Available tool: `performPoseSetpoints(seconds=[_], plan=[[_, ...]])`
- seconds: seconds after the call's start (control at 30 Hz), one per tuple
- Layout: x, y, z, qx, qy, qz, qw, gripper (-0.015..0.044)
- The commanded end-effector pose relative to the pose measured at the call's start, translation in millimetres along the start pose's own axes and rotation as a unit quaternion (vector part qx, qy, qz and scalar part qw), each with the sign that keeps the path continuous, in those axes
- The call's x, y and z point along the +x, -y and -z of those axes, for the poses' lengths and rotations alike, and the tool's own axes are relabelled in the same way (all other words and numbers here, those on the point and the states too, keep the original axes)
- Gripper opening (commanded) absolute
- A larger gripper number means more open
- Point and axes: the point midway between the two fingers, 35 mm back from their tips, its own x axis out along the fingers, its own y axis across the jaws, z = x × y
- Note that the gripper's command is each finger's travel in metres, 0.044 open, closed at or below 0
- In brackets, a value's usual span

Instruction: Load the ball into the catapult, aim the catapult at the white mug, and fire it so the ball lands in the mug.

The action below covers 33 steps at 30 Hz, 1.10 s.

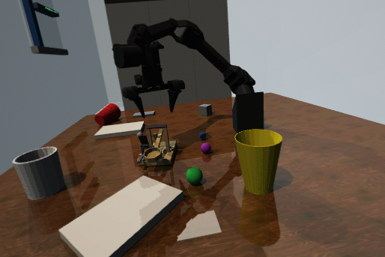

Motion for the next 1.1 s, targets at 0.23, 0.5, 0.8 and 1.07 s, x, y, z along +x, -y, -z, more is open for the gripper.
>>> performPoseSetpoints(seconds=[0.23, 0.5, 0.8, 1.07], plan=[[-2, 1, 0, 0.192, 0.000, 0.001, 0.981, 0.0440], [-2, 1, 0, 0.250, 0.000, 0.001, 0.968, 0.0440], [45, 1, 0, 0.250, 0.001, 0.001, 0.968, 0.0440], [53, 1, 0, 0.250, 0.000, 0.000, 0.968, 0.0440]])
